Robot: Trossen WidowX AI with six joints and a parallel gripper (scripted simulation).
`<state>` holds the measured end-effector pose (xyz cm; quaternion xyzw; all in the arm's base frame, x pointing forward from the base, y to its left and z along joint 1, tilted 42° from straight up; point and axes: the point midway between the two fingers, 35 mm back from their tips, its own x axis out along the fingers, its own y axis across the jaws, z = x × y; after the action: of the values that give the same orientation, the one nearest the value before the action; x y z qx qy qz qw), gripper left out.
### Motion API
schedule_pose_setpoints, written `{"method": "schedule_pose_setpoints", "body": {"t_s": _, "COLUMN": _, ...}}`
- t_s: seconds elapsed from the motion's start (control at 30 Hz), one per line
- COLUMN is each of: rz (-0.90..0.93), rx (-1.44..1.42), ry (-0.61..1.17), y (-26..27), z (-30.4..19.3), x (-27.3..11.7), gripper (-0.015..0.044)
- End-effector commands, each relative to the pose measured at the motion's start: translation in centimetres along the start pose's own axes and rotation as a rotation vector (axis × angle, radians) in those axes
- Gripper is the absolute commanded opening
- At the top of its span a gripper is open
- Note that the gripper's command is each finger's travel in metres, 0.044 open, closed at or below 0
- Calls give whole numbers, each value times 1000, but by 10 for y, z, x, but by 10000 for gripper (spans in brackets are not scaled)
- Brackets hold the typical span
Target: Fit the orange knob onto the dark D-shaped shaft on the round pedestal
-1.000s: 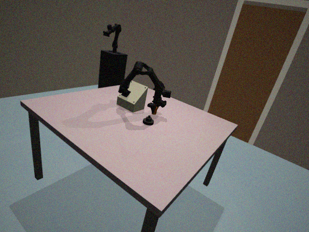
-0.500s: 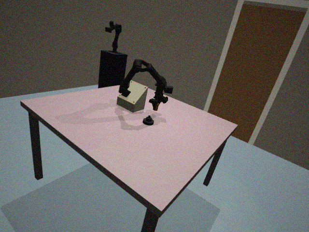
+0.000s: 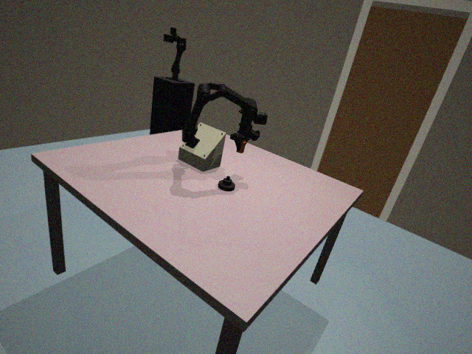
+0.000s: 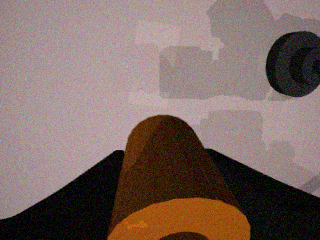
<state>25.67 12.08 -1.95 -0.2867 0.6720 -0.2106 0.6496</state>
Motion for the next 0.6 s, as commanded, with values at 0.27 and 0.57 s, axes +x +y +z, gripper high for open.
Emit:
{"method": "schedule_pose_setpoints", "body": {"t_s": 0.27, "rz": 14, "rx": 3, "ry": -2, "y": -14, "z": 6, "x": -5, "gripper": 0}}
{"method": "schedule_pose_setpoints", "body": {"t_s": 0.57, "rz": 25, "rx": 0, "ry": -5, "y": -36, "z": 19, "x": 1, "gripper": 0}}
